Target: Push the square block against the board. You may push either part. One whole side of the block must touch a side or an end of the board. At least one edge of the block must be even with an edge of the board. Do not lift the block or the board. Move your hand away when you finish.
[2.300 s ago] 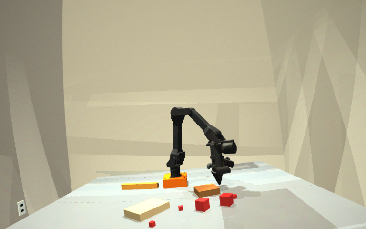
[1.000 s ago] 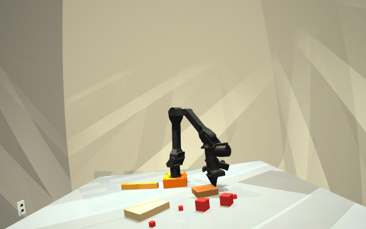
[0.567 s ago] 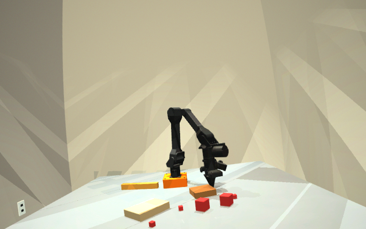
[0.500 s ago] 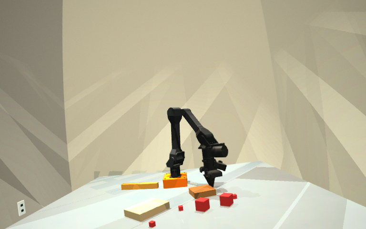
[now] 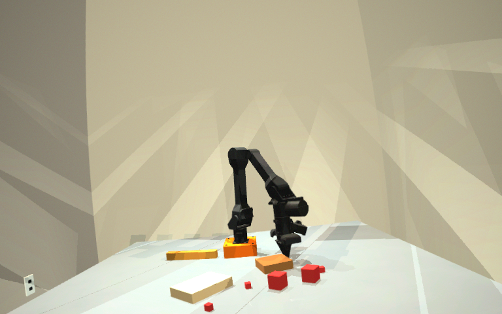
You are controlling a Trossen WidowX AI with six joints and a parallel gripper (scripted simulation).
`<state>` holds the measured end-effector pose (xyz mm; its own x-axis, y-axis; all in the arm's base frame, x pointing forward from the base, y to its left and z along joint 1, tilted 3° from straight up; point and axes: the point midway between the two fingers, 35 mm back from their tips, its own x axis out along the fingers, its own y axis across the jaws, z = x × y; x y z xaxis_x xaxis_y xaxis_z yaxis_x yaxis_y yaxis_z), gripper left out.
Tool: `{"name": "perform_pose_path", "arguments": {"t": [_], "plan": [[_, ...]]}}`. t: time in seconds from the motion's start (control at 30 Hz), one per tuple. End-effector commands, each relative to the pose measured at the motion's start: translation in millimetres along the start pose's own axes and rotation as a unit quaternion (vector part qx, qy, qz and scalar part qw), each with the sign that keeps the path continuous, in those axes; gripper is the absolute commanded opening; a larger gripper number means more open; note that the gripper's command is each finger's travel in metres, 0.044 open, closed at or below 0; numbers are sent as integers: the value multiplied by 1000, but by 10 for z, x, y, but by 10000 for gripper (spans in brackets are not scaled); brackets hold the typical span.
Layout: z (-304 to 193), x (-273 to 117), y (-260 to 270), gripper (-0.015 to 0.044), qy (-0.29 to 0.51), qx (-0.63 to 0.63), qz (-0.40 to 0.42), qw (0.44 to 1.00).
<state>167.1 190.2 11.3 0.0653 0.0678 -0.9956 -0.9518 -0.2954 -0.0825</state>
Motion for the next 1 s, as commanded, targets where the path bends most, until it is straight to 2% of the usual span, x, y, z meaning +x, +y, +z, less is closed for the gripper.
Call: {"name": "perform_pose_path", "arguments": {"t": [0.0,0.97], "plan": [[-96,32,24,0,8,1,5,1000],[-391,32,-41,0,9,1,5,1000]]}}
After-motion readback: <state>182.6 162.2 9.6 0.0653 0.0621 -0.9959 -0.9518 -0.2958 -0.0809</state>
